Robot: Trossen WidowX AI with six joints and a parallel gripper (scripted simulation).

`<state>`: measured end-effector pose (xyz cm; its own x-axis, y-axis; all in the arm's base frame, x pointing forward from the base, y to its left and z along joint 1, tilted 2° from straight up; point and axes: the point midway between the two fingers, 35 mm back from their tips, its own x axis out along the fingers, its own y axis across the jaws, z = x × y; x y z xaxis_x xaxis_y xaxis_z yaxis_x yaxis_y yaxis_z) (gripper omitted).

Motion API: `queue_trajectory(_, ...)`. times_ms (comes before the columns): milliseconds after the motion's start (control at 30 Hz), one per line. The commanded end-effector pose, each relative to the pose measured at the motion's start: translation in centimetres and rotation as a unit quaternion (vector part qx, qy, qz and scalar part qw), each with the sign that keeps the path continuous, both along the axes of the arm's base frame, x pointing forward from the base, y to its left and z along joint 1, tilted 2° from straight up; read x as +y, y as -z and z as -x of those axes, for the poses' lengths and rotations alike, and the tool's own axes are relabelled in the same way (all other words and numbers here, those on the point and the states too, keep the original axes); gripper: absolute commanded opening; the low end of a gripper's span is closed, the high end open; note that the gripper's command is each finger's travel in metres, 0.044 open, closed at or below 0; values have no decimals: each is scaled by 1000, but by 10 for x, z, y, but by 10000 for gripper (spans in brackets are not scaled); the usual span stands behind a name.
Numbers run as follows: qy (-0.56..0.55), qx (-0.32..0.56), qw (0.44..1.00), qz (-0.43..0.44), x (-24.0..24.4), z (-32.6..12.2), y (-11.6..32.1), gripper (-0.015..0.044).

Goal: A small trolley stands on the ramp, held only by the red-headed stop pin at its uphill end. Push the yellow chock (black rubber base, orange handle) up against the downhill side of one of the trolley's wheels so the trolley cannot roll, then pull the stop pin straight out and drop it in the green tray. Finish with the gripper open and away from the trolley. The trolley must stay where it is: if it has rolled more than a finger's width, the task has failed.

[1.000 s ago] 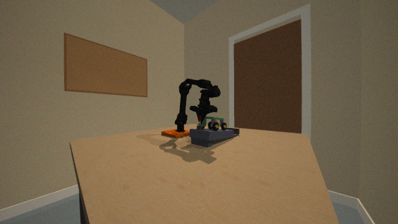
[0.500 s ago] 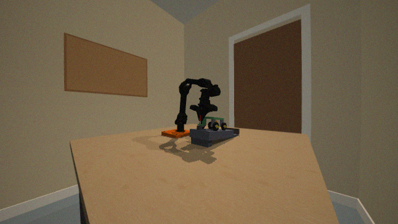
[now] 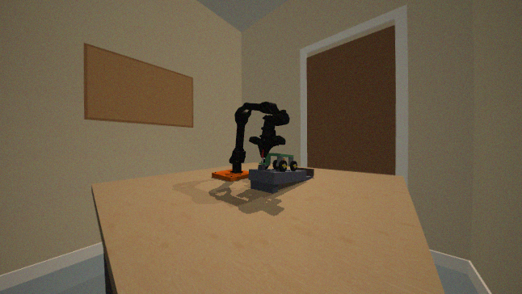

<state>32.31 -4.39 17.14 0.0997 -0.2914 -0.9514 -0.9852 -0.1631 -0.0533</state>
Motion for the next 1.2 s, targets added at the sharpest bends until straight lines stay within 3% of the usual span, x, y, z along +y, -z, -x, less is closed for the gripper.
queue_trajectory(0, 1, -4, 1000, 1, 0, 0, -6, 0)
queue_trajectory(1167, 1, -4, 1000, 1, 3, 1, -19, 0)
